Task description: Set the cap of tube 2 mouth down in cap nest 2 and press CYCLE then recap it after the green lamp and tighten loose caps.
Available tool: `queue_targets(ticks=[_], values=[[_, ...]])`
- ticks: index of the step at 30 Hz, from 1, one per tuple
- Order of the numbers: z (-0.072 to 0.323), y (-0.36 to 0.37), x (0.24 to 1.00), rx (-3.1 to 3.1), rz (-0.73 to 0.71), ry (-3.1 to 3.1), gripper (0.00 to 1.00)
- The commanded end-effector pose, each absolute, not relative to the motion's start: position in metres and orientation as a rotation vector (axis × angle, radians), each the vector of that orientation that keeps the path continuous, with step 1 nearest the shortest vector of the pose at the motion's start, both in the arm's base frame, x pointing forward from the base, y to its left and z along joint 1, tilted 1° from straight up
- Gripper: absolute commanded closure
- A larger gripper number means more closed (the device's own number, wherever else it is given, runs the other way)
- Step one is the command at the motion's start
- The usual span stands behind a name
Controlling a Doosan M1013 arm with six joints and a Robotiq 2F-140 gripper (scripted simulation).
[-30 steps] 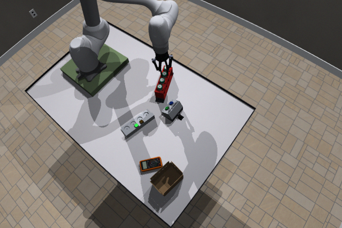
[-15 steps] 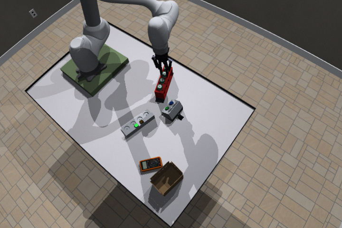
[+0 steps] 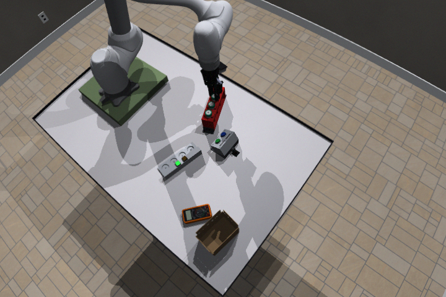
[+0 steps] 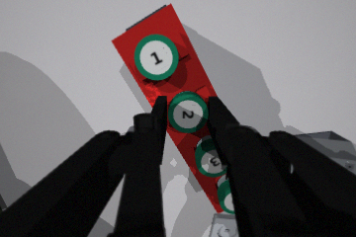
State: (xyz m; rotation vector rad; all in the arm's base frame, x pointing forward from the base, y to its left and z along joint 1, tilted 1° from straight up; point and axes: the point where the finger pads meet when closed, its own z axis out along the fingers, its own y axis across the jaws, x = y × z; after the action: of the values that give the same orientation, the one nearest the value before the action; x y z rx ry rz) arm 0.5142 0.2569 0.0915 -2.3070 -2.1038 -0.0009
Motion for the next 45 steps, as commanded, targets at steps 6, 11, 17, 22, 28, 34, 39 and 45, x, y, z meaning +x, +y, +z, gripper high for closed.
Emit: queue_targets(ticks=[6, 11, 17, 22, 28, 34, 39, 45], values=[[0.0916, 0.2572, 0.5146, -2.326, 0.004, -2.093, 0.59], [0.0917, 0.2572, 0.5146, -2.326, 0.004, -2.093, 0.59], [0.0920, 0.2572, 0.5146, -1.937, 0.001, -2.458, 0.59], [0.0920, 0.2572, 0.5146, -1.651, 0.000, -2.659, 0.59], [0.0920, 0.2572, 0.5146, -1.315, -0.002, -2.842, 0.59], [0.0920, 0.2572, 0.5146, -0.968, -0.006, -2.976, 0.59], [0.0920, 0.2572, 0.5146, -0.968, -0.006, -2.976, 0.59], [0.0920, 0.2573, 0.5147, -0.968, -0.006, -2.976, 0.70]])
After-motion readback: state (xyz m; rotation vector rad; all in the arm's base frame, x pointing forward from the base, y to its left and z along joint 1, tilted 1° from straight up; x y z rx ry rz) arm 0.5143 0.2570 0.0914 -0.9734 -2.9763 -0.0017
